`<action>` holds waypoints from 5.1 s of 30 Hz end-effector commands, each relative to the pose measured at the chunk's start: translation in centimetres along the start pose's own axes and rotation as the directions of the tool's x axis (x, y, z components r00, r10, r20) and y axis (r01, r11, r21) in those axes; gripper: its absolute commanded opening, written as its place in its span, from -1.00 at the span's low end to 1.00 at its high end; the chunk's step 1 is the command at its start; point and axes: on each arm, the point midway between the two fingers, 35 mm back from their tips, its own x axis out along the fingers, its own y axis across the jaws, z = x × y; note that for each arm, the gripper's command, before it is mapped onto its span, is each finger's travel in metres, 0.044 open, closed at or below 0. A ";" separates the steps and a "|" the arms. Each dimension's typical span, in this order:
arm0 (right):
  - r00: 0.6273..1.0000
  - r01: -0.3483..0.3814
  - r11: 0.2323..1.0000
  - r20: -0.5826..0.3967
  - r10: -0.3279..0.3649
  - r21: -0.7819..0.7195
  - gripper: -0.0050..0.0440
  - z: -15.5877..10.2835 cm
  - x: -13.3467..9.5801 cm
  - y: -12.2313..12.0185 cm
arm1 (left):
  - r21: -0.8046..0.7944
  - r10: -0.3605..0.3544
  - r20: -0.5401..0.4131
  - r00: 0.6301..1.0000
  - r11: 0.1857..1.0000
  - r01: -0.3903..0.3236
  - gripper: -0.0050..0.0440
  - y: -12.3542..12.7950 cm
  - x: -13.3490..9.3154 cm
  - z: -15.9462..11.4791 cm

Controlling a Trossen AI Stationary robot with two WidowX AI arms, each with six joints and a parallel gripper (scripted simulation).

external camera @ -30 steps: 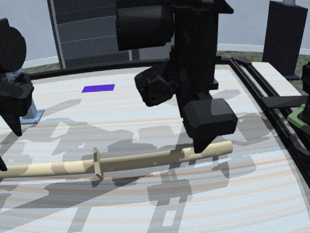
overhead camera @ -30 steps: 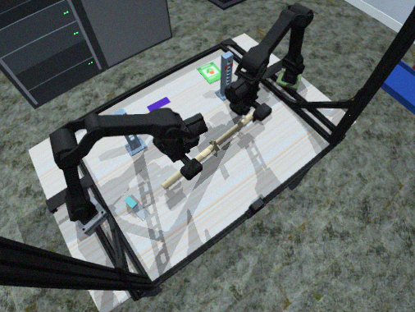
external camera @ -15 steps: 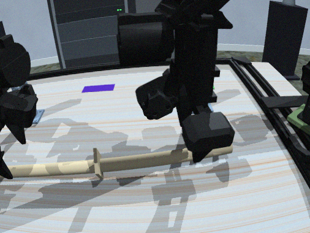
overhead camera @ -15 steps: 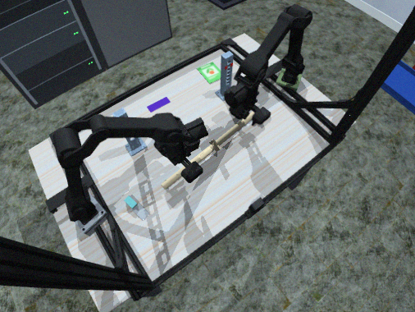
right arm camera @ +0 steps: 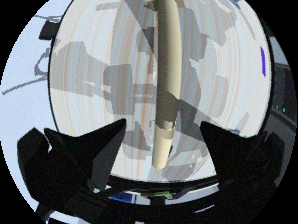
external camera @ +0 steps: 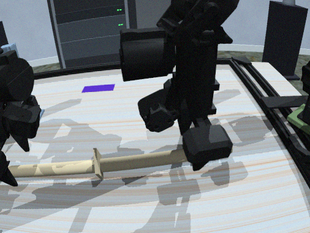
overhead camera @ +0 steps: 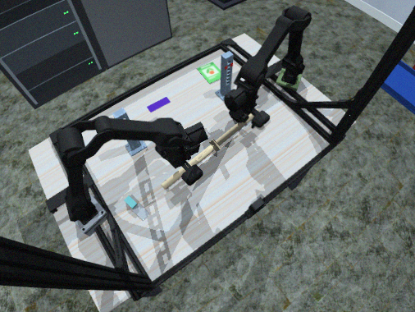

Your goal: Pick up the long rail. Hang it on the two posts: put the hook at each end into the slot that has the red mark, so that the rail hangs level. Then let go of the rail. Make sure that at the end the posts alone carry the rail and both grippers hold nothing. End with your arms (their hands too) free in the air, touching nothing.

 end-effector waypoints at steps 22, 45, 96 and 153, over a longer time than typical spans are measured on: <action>1.000 0.001 1.000 -0.017 -0.001 0.004 1.00 -0.5 1.5 -0.1 | -0.003 0.008 -0.028 1.000 1.000 -0.008 1.00 0.2 1.9 -0.7; 1.000 0.001 1.000 -0.017 -0.001 0.004 -0.67 -0.5 1.5 -0.1 | -0.003 0.008 -0.028 1.000 1.000 -0.008 -0.67 0.2 1.9 -0.7; 1.000 0.003 0.995 -0.017 -0.001 0.103 -0.80 0.7 -2.4 -1.8 | 0.096 0.008 -0.028 1.000 0.995 -0.005 -0.80 5.2 -2.2 -1.5; 0.840 0.542 0.836 -0.073 -0.538 0.078 -0.80 0.9 -2.1 -0.2 | 0.096 0.544 0.025 0.839 0.834 -0.544 -0.80 3.5 -1.9 -1.7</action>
